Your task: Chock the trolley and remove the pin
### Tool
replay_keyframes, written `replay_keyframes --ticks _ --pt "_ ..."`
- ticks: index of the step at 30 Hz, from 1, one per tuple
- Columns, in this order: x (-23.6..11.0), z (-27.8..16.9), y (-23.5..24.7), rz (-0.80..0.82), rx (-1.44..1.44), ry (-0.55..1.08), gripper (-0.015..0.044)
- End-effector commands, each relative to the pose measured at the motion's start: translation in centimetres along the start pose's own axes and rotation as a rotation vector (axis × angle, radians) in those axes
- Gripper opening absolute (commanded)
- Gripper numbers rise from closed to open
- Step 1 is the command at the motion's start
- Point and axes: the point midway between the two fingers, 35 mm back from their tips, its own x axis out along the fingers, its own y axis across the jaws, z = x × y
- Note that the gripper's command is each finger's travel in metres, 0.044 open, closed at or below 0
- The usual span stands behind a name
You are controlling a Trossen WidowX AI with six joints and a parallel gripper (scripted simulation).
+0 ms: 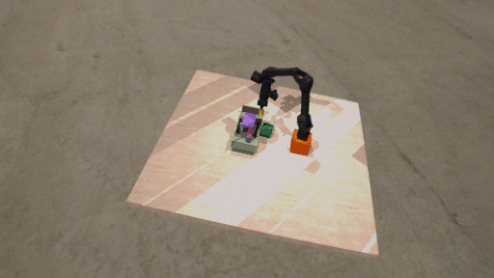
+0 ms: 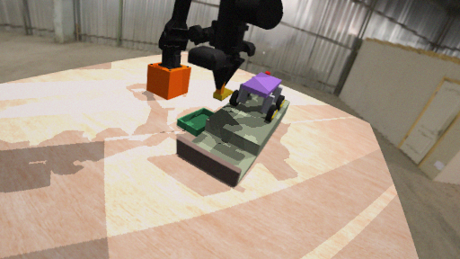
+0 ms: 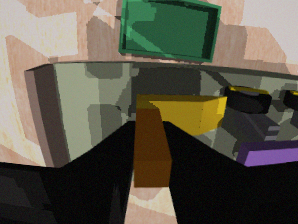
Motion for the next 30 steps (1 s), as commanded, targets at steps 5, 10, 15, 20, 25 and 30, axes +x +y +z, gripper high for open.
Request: replay_keyframes --ticks 5,10,15,20,25,30 --pt "2.0 -0.2 0.1 -0.002 0.006 0.002 0.0000" --pt "3.4 -0.1 0.1 -0.002 0.006 0.002 0.0000" --pt "5.0 -0.2 0.0 -0.003 0.006 0.002 0.0000" --pt "6.1 -0.1 -0.1 -0.003 0.006 0.002 0.0000" --pt "6.1 -0.1 -0.3 -0.003 0.006 0.002 0.0000" --pt "6.1 -0.1 -0.8 -0.004 0.006 0.002 0.0000"
